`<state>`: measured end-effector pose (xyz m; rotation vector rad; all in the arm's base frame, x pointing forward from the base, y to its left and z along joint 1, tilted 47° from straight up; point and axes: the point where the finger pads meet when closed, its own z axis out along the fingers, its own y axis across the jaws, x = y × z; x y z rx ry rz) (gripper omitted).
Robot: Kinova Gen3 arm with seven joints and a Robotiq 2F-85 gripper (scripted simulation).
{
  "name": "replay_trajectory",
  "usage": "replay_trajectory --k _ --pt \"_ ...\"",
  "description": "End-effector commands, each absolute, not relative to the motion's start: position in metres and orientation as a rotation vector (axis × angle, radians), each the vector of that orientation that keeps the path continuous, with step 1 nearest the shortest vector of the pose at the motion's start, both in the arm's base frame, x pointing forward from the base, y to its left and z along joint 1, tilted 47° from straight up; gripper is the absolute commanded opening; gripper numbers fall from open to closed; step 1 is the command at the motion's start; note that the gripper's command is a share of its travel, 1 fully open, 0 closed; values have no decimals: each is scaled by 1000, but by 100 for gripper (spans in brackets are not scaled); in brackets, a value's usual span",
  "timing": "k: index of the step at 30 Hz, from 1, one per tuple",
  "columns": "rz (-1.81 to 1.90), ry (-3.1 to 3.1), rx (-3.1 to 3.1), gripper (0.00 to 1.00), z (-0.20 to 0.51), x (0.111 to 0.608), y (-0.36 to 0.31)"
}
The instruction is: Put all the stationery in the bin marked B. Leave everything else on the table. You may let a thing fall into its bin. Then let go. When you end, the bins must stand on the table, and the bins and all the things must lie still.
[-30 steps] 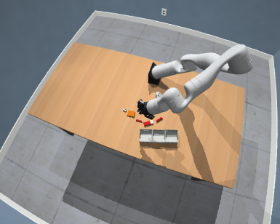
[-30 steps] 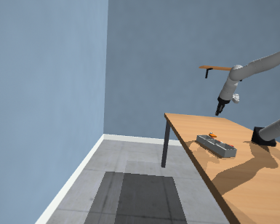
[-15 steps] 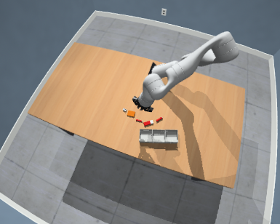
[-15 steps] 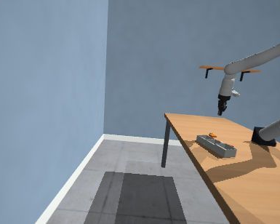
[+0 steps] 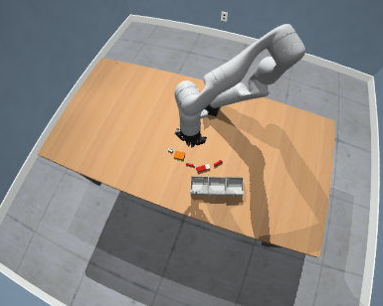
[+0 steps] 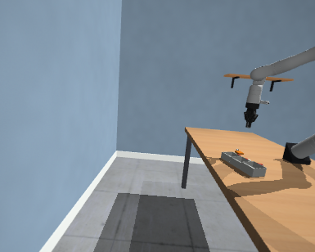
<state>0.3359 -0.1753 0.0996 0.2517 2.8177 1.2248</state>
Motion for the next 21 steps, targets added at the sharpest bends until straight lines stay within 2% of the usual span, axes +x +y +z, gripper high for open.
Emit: replay_trajectory --k 1,5,21 --pt "1234 2810 263 9 99 335 -176" --pt "1234 2810 263 9 99 335 -176" --pt "1302 2785 1339 9 77 416 -93"
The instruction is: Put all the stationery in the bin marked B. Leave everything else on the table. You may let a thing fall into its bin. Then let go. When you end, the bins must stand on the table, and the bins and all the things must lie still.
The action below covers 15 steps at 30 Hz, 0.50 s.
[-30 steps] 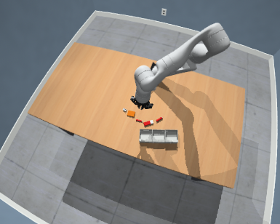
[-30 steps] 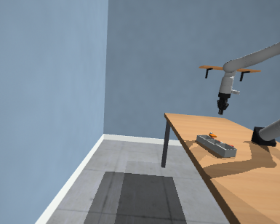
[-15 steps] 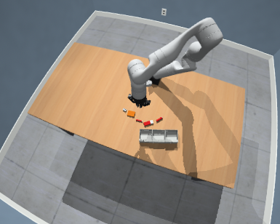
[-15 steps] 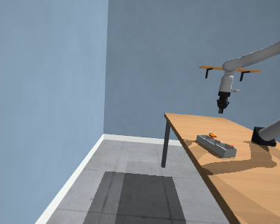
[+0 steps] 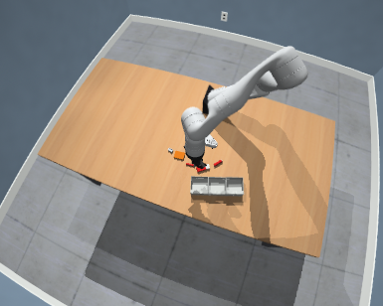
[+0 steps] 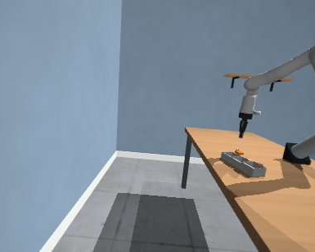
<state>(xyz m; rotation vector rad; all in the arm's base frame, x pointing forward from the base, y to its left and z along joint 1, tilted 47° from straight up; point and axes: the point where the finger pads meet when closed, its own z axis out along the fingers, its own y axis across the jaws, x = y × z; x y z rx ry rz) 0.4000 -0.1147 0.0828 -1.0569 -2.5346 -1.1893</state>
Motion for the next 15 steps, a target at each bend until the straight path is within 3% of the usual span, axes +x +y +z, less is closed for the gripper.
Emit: replay_trajectory --k 1,6,15 --pt "-1128 -2399 -1215 9 76 422 -87" --pt "-1074 -2216 -1419 9 70 448 -55" --pt "-948 -1864 -1719 9 71 451 -52"
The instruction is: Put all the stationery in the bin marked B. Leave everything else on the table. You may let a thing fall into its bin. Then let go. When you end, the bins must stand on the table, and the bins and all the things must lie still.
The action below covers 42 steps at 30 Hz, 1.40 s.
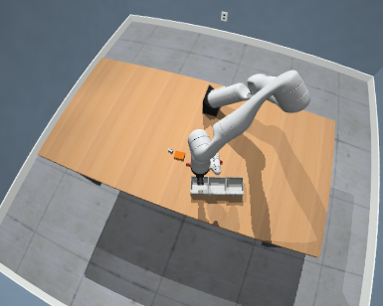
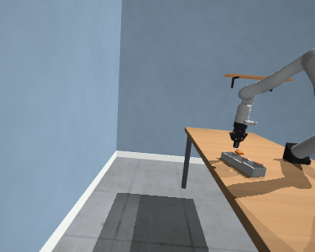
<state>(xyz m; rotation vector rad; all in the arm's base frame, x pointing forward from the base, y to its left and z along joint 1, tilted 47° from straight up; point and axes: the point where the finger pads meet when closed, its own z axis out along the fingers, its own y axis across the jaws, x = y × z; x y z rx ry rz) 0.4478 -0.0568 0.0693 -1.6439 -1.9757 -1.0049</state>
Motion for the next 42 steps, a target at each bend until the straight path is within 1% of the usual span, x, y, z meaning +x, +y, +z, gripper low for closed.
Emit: replay_trajectory --k 1,12,14,19,29,31,32,36,42 --pt "-929 -1817 -1755 9 71 451 -52" --pt "-716 -1264 -2076 9 71 451 -51" --pt "-716 -1264 -2076 9 71 451 -51" --pt "-583 -944 -2192 9 70 451 -51" --pt "-368 -419 -2305 9 70 451 -51" --pt "-368 -419 -2305 9 70 451 -51" --pt "-309 -291 -2314 9 70 451 -51" --pt "-222 -102 -2318 9 70 451 -51" --pt "-203 -99 -2320 9 69 448 -51"
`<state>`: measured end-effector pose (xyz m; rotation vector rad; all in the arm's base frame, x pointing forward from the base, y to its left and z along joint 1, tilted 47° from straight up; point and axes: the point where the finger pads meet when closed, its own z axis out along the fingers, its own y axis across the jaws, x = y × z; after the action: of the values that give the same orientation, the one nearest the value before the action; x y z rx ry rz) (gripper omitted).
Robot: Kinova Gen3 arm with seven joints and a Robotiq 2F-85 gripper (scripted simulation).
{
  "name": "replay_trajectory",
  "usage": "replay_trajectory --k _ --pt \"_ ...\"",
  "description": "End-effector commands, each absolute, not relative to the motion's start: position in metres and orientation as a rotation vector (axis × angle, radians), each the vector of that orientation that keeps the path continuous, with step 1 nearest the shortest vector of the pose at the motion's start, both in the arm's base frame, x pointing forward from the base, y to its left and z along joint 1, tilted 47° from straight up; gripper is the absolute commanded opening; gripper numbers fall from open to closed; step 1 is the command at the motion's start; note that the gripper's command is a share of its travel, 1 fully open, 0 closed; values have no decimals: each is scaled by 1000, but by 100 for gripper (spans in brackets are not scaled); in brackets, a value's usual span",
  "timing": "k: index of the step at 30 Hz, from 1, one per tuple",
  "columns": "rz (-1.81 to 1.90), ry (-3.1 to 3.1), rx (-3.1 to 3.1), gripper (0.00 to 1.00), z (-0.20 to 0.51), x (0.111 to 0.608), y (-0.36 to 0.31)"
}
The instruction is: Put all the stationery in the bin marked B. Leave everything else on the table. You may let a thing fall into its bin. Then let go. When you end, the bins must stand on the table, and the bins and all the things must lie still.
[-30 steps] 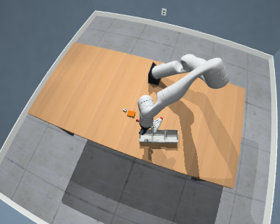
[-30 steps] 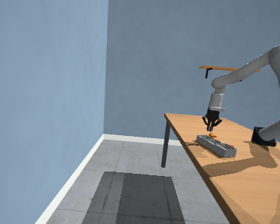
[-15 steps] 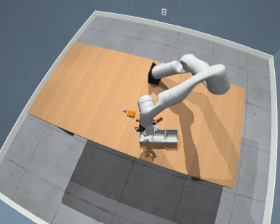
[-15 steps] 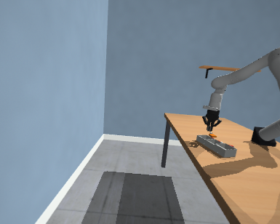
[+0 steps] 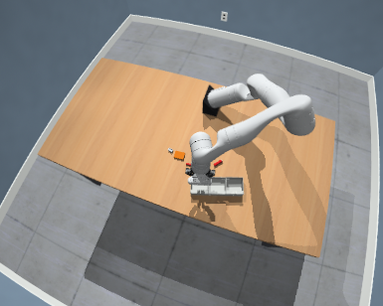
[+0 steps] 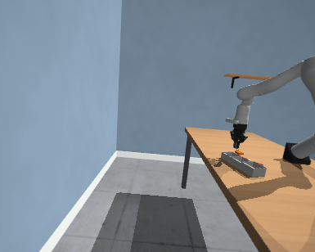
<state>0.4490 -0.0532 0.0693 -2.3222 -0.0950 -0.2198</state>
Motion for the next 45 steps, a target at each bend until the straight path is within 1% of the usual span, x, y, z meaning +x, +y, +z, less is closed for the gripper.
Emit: replay_trajectory --k 1,26,45 --pt "-210 -92 -2324 9 66 450 -49" --pt "-218 -102 -2321 9 28 457 -7" --pt "-215 -98 -2322 9 29 456 -9"
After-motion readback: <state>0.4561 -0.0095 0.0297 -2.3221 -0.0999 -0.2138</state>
